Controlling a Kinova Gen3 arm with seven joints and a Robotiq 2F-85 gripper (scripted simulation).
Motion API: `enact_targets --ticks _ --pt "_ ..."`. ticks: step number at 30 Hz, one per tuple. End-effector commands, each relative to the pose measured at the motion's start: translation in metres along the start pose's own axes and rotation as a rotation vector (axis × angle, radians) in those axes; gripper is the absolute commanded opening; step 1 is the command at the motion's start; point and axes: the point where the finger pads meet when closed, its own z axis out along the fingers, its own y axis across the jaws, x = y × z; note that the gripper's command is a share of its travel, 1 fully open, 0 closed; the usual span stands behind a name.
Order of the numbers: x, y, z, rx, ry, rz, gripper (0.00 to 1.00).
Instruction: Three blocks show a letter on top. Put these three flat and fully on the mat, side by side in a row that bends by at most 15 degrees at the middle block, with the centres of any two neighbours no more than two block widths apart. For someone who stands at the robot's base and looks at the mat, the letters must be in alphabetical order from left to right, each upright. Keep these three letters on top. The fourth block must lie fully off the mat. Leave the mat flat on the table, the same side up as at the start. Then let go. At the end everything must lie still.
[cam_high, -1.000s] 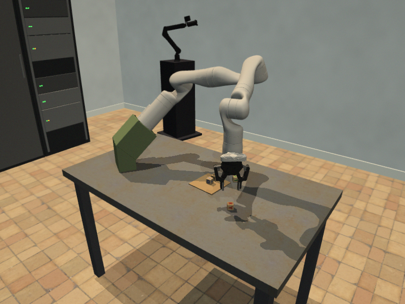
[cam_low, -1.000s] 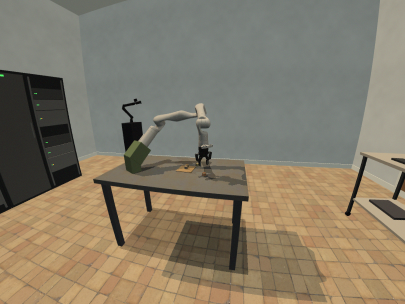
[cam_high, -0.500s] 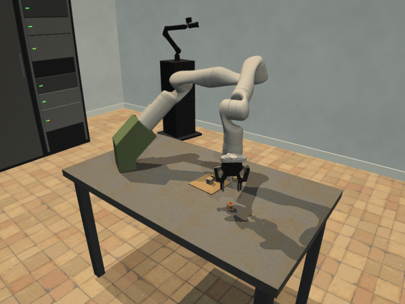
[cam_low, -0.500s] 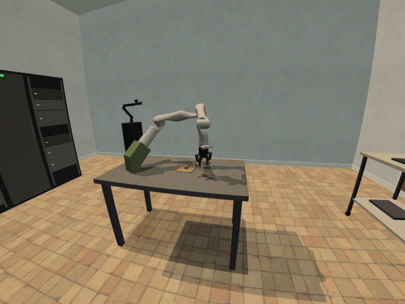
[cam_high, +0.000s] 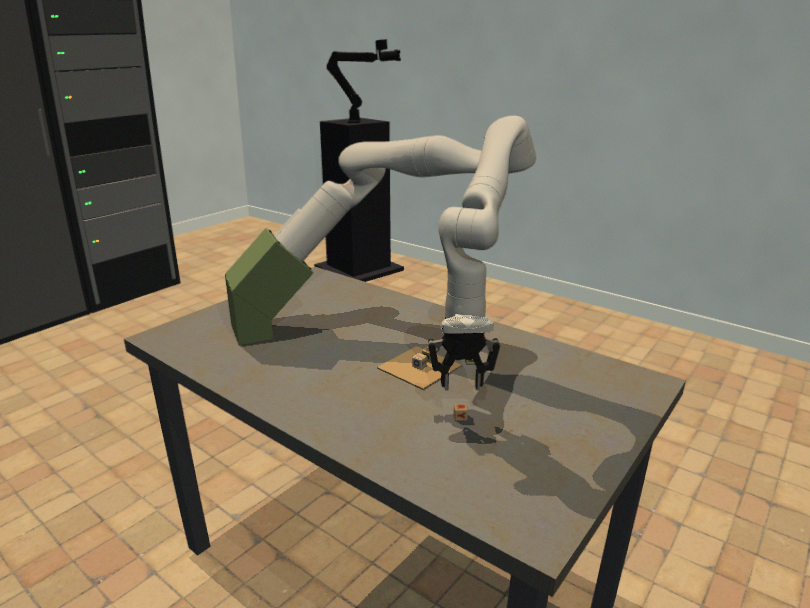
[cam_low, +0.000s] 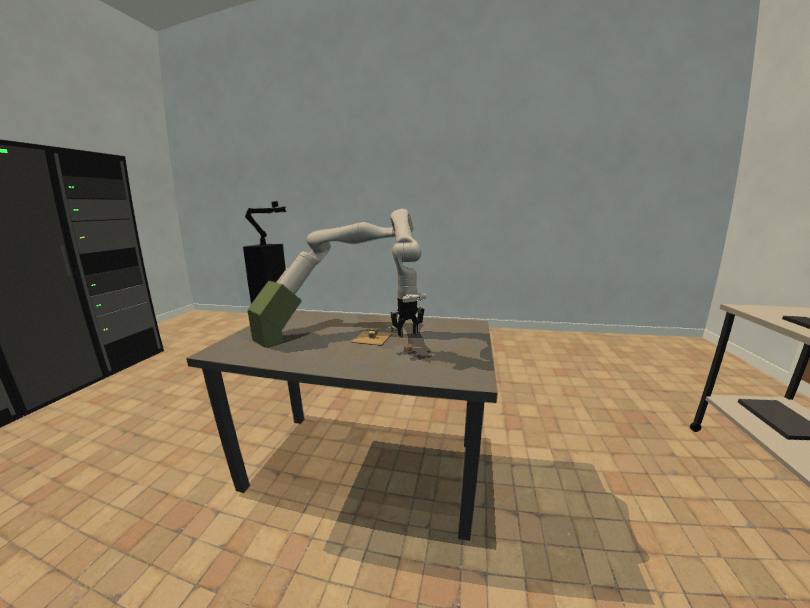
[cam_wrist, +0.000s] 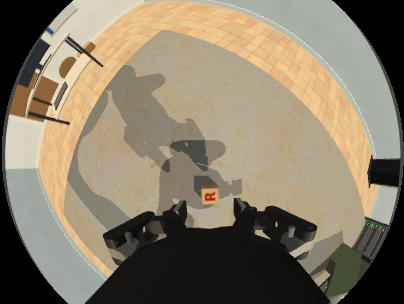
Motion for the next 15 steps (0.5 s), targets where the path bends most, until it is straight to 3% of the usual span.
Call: enact_targets --ticks 1,15 --pt "0.000 0.001 0.005 -0.002 -0.002 0.000 0.62" --pt "0.001 0.000 0.023 -0.002 -0.002 0.000 0.62"
